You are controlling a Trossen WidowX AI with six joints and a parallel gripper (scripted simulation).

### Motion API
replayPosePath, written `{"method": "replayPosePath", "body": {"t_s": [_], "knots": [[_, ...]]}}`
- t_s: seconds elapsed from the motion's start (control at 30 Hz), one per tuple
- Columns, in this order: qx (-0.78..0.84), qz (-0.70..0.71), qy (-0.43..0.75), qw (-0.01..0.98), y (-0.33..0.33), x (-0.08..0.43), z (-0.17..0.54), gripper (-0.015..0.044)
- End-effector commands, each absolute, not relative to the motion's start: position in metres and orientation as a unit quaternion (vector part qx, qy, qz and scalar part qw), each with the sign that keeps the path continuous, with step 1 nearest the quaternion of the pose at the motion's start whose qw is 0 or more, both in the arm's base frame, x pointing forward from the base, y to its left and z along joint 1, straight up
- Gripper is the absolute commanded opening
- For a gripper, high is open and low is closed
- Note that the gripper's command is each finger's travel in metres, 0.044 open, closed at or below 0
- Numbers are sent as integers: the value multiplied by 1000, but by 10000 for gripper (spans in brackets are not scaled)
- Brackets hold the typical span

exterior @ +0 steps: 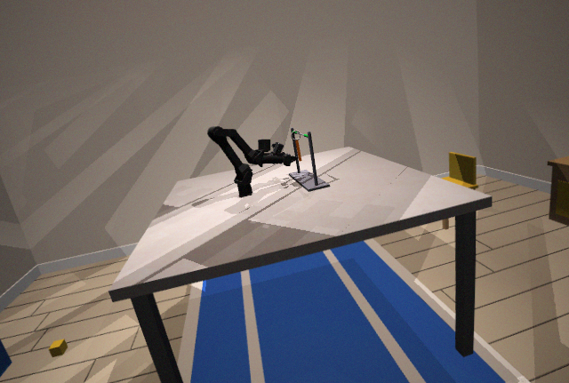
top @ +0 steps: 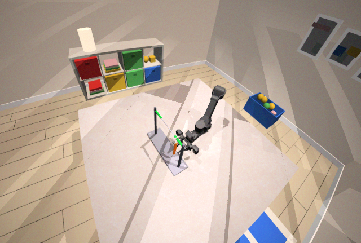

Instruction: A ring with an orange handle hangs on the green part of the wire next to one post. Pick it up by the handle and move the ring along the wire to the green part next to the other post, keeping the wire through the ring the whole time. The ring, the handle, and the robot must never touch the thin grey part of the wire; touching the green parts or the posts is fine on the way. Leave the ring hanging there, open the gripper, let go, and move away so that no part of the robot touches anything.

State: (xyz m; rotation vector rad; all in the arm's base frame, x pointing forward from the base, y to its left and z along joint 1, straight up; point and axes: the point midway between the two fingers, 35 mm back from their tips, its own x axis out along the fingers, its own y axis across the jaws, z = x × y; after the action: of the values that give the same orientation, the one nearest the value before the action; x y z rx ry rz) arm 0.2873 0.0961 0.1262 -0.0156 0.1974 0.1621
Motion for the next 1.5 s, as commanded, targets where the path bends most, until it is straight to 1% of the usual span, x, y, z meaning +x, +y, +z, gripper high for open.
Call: {"method": "replayPosePath", "body": {"t_s": [0.0,1.07,1.4,1.43,1.47], "knots": [[-3,77,95,992,95,285,128,160],[-3,77,95,992,95,285,128,160],[-7,80,97,992,90,247,137,423],[-7,80,97,992,89,242,137,440],[-7,80,97,992,88,239,137,440]]}}
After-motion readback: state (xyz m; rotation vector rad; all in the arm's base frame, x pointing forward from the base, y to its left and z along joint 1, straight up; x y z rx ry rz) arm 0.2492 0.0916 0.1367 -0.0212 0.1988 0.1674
